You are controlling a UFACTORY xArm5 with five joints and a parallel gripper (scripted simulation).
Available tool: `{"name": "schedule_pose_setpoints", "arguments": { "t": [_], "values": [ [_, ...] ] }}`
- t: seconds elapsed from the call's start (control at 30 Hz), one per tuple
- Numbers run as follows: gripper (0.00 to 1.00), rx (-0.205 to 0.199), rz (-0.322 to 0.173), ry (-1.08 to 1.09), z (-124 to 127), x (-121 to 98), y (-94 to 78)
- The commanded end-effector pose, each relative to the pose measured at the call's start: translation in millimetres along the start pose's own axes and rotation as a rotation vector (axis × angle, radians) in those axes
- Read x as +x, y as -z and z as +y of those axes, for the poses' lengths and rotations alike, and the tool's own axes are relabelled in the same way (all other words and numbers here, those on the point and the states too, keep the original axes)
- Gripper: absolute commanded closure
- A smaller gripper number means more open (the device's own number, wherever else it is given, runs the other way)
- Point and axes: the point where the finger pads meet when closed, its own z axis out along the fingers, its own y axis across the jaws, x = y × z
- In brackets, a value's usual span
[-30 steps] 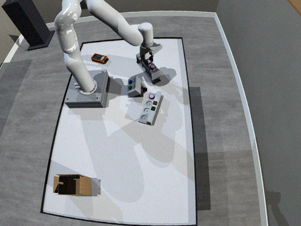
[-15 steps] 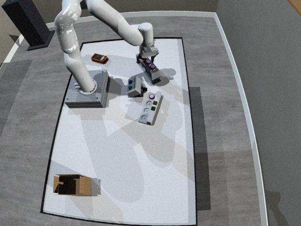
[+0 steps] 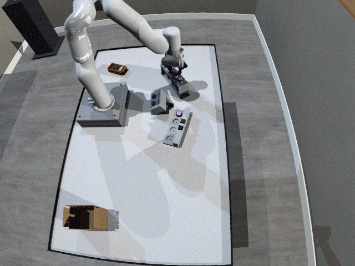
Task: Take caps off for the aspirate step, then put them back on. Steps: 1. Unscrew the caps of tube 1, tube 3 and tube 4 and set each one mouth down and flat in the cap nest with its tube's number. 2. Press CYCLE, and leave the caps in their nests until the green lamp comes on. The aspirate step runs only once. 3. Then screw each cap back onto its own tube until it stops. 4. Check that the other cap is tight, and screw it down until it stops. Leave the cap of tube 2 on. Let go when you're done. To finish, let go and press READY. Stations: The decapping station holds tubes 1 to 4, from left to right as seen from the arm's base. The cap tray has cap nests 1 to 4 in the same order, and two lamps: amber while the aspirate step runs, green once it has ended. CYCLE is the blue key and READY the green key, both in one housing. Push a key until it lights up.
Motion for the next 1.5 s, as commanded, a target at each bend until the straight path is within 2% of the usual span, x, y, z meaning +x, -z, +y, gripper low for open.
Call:
{"name": "schedule_pose_setpoints", "arguments": {
  "t": [0.0, 0.07, 0.1, 0.57, 0.83, 1.07, 1.13, 1.47],
  "values": [
    [0.54, 0.001, -0.005, -0.036, -1.0, -0.7, 1.2],
    [0.54, 0.001, -0.005, -0.036, -1.0, -0.7, 1.2],
    [1.0, 0.001, -0.005, -0.036, -1.0, -0.7, 1.2],
    [1.0, 0.001, -0.005, -0.036, -1.0, -0.7, 1.2],
    [1.0, 0.002, -0.005, 0.359, -1.0, -0.7, 1.3],
    [1.0, 0.003, -0.005, 0.629, -1.0, -0.7, 1.4],
    [1.0, 0.003, -0.005, 0.629, -1.0, -0.7, 1.4],
    [1.0, 0.004, -0.004, 1.076, -1.0, -0.7, 1.5]
  ]
}}
